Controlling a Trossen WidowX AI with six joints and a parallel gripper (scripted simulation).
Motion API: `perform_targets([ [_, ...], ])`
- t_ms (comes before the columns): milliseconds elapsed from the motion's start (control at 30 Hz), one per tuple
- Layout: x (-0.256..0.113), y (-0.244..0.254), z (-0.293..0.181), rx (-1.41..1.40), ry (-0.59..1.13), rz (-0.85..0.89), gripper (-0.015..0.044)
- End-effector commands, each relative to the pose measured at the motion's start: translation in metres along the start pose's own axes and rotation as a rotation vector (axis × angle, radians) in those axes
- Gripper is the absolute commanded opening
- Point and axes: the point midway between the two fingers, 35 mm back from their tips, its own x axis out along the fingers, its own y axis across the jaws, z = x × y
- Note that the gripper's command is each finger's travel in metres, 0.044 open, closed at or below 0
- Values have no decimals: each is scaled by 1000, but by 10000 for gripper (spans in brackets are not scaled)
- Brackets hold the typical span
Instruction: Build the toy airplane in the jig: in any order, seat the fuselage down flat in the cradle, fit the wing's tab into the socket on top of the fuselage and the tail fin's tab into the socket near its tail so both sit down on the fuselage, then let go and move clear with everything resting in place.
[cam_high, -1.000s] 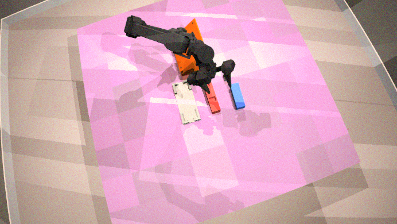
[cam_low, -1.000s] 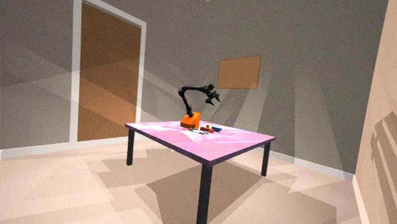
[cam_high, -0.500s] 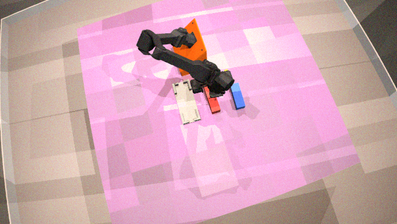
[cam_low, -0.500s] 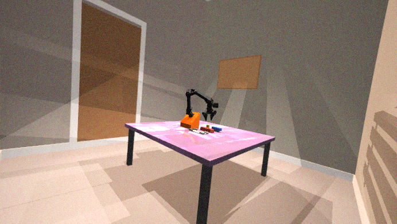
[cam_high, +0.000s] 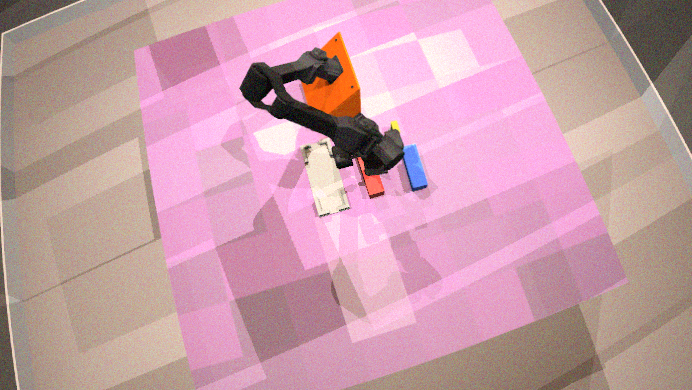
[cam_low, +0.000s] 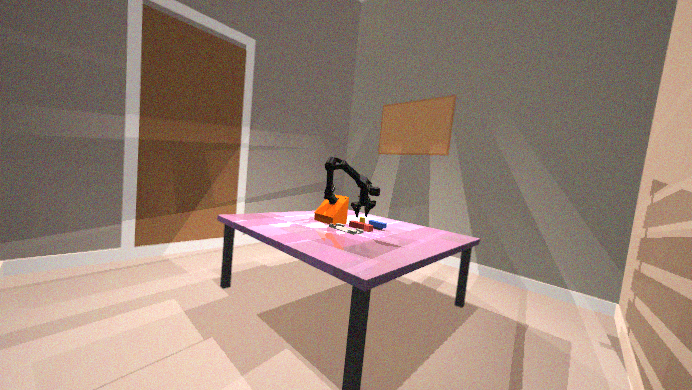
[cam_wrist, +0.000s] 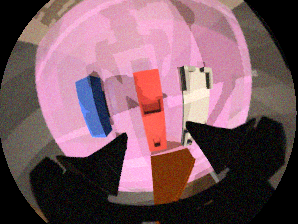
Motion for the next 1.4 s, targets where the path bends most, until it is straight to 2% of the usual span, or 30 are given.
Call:
perform_targets([
  [0, 10, 0, -1, -9, -5, -6, 440],
  [133, 24, 0, -1, -9, -5, -6, 440],
  [1367, 74, -1, -1, -10, -5, -9, 440],
])
